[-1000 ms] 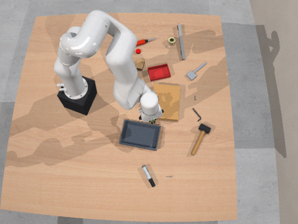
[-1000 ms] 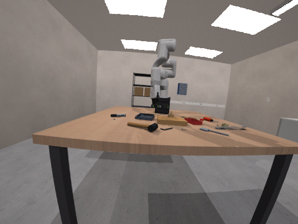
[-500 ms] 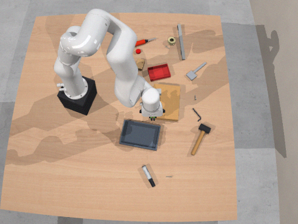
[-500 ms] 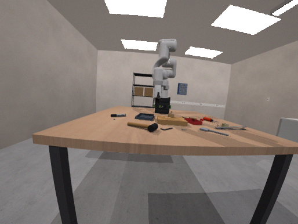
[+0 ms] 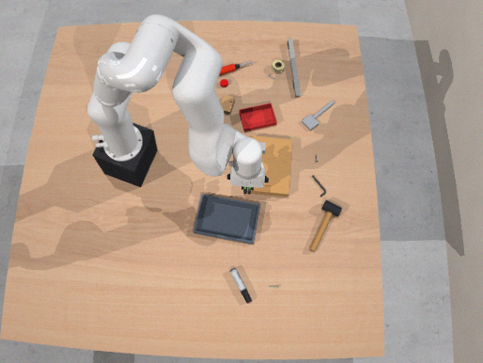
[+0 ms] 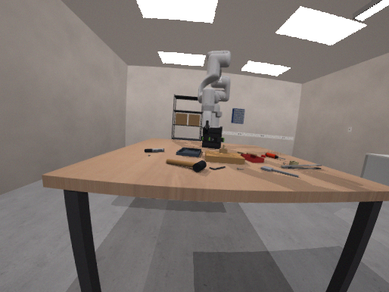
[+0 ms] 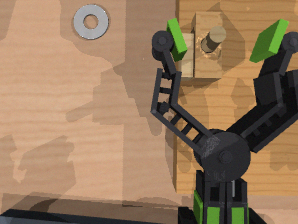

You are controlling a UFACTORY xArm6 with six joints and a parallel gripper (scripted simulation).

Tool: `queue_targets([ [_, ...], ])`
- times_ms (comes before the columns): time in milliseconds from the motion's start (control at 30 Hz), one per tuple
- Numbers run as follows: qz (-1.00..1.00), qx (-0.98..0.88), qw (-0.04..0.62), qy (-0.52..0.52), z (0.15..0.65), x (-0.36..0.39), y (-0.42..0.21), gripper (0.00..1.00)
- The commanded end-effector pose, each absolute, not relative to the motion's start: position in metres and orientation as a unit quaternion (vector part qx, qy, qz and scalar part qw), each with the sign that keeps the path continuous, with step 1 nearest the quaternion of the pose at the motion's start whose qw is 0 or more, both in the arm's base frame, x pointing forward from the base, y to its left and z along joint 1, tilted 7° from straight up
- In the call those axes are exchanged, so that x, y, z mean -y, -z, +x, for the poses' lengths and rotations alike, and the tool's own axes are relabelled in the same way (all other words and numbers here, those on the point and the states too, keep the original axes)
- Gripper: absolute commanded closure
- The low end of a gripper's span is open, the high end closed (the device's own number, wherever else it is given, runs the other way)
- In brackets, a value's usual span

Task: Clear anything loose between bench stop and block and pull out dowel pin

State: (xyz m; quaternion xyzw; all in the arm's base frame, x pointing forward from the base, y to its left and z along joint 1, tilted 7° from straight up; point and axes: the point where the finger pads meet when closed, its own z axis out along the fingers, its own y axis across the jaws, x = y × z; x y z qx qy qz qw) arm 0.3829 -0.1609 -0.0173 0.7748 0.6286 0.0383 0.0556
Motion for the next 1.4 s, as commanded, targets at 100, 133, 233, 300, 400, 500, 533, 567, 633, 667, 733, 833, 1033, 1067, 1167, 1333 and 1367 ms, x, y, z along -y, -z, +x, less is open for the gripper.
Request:
queue_targets([
  [100,0.777,-0.626,0.059,-0.027,0.385,0.161,0.016,0.73],
  [133,0.777,-0.626,0.059,-0.027,0.385,0.161,0.016,0.73],
  [233,0.777,-0.626,0.059,-0.027,0.385,0.161,0.016,0.73],
  [300,0.777,-0.626,0.059,-0.027,0.385,0.161,0.016,0.73],
  [400,0.777,-0.626,0.059,-0.027,0.385,0.161,0.016,0.73],
  [500,0.777,-0.626,0.059,-0.027,0.385,0.161,0.016,0.73],
  [533,0.777,-0.626,0.059,-0.027,0.385,0.161,0.016,0.73],
  [567,0.777,-0.626,0.059,-0.027,0.385,0.161,0.016,0.73],
  [633,0.777,-0.626,0.059,-0.027,0.385,0.161,0.017,0.73],
  [667,0.777,-0.626,0.059,-0.027,0.385,0.161,0.017,0.73],
  [733,0.777,-0.626,0.059,-0.027,0.385,0.161,0.017,0.73],
  [833,0.777,-0.626,0.059,-0.027,0.385,0.161,0.018,0.73],
  [1033,0.777,-0.626,0.059,-0.027,0.385,0.161,0.021,0.73],
  [1067,0.777,-0.626,0.059,-0.027,0.385,0.161,0.022,0.73],
  [1167,0.777,-0.626,0.059,-0.027,0.386,0.162,0.024,0.73],
  [1333,0.777,-0.626,0.059,-0.027,0.386,0.162,0.027,0.73],
  [1367,0.777,-0.626,0.059,-0.027,0.386,0.162,0.027,0.73],
])
